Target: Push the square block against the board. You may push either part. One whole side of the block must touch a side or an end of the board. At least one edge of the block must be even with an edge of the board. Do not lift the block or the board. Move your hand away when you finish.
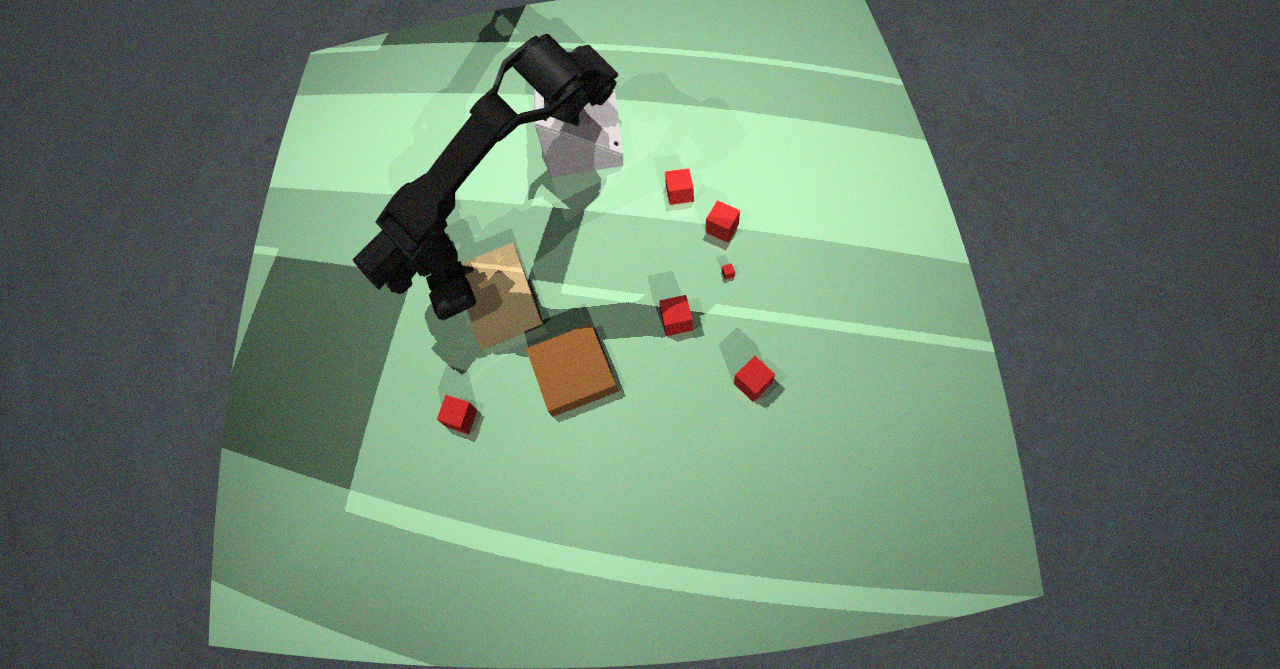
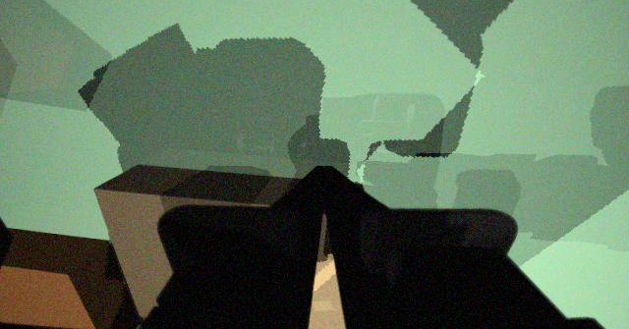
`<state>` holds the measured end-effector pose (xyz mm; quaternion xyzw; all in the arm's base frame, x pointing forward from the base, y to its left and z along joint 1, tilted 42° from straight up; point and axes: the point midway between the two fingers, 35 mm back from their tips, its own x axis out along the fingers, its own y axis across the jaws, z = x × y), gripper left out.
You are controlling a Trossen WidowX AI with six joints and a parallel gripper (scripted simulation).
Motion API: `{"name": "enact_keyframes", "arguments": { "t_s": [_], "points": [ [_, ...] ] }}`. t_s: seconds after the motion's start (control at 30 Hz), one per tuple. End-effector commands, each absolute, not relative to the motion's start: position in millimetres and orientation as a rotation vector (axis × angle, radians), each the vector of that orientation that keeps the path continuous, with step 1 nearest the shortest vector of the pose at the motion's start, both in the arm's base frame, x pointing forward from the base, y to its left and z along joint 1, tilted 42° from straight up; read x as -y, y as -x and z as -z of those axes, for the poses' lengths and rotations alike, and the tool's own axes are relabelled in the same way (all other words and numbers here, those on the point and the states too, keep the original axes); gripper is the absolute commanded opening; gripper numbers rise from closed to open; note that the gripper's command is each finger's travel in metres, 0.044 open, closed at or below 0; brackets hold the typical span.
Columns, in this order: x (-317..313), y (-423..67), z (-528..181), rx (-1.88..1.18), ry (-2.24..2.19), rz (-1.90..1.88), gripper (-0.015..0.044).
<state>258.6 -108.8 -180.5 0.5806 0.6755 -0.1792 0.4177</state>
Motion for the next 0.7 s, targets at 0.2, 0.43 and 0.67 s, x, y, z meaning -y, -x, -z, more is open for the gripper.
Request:
{"name": "enact_keyframes", "arguments": {
  "t_s": [0.2, 0.43, 0.67],
  "points": [
    [105, -258, 186, -1.723, -1.466, 0.445, 0.0],
    [113, -263, 193, -1.722, -1.465, 0.446, 0.0],
    [121, -267, 200, -1.721, -1.464, 0.446, 0.0]
  ]
}}
